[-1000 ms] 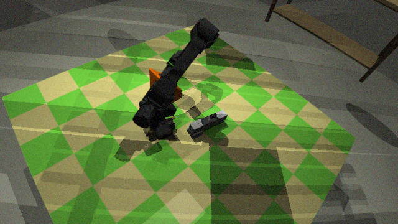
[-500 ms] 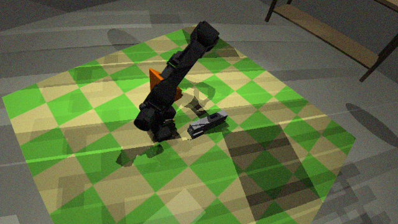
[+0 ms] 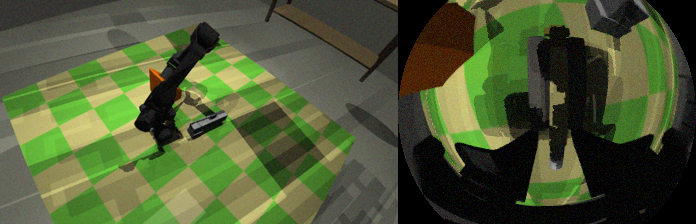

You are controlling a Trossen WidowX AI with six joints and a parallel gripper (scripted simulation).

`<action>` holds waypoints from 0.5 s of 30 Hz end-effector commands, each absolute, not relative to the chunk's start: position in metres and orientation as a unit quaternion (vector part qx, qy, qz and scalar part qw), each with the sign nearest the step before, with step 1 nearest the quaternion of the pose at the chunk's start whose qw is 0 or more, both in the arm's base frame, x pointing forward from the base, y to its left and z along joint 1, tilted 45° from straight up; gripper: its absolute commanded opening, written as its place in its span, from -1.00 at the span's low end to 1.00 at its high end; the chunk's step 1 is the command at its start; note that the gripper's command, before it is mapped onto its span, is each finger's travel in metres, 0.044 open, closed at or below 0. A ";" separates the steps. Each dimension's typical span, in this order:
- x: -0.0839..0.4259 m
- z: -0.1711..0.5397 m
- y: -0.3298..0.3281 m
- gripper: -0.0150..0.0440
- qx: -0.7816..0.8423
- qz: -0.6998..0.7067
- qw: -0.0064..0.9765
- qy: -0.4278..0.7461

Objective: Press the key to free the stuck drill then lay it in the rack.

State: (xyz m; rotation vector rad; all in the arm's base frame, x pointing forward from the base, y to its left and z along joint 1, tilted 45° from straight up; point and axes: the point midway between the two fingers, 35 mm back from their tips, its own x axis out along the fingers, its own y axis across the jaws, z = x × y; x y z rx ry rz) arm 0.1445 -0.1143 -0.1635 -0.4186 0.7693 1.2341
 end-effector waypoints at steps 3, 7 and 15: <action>0.145 -0.163 -0.115 0.67 -0.191 0.560 0.727 0.349; 0.145 -0.163 -0.115 1.00 -0.191 0.560 0.727 0.349; 0.138 -0.137 -0.136 1.00 -0.187 0.559 0.729 0.349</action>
